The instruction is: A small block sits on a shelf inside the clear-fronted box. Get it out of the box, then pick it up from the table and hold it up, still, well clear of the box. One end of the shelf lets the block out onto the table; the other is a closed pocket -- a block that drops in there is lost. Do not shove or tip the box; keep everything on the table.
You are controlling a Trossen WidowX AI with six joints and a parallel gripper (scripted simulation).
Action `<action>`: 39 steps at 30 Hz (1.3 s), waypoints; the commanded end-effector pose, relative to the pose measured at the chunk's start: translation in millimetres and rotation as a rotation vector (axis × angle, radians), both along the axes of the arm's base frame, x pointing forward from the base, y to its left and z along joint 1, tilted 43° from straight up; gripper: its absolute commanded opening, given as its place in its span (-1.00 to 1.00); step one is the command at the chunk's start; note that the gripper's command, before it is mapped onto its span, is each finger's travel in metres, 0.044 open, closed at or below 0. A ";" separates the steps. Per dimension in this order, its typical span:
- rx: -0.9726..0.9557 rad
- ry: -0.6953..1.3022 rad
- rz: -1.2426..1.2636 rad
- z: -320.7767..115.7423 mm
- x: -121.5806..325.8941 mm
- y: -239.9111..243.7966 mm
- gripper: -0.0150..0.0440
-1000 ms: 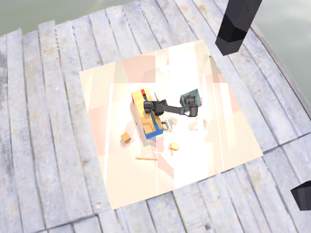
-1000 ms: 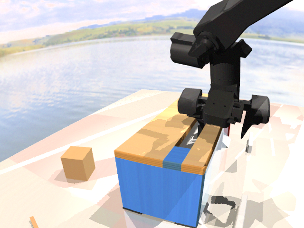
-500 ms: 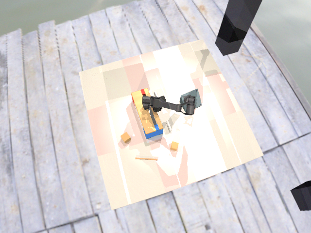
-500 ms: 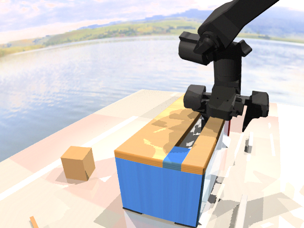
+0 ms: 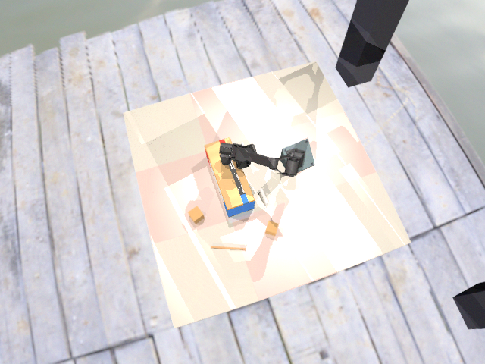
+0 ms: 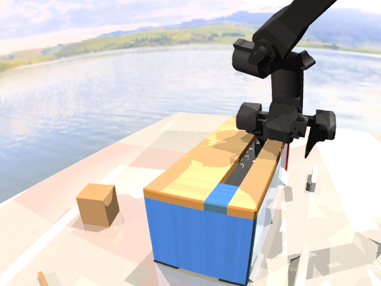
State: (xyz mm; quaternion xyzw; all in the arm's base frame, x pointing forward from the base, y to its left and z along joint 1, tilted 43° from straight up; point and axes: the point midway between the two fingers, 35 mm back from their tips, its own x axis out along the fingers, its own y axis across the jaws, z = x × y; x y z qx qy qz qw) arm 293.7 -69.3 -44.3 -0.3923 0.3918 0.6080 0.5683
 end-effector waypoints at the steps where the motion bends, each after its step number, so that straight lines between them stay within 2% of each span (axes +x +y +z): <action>1: -0.003 0.002 0.003 -8.3 0.1 -8.6 0.86; 17: -0.005 0.002 0.003 -26.8 0.3 -29.5 0.86; 25: 0.001 0.014 0.000 21.9 0.9 -70.1 0.86; 31: 0.002 0.011 -0.009 19.4 1.4 -68.5 0.86; 32: -0.002 0.016 -0.026 19.3 0.2 -69.8 0.78; 35: -0.010 0.096 -0.264 18.3 -7.0 -77.6 0.51; 39: 0.019 0.249 -0.662 16.3 -10.5 -80.4 0.47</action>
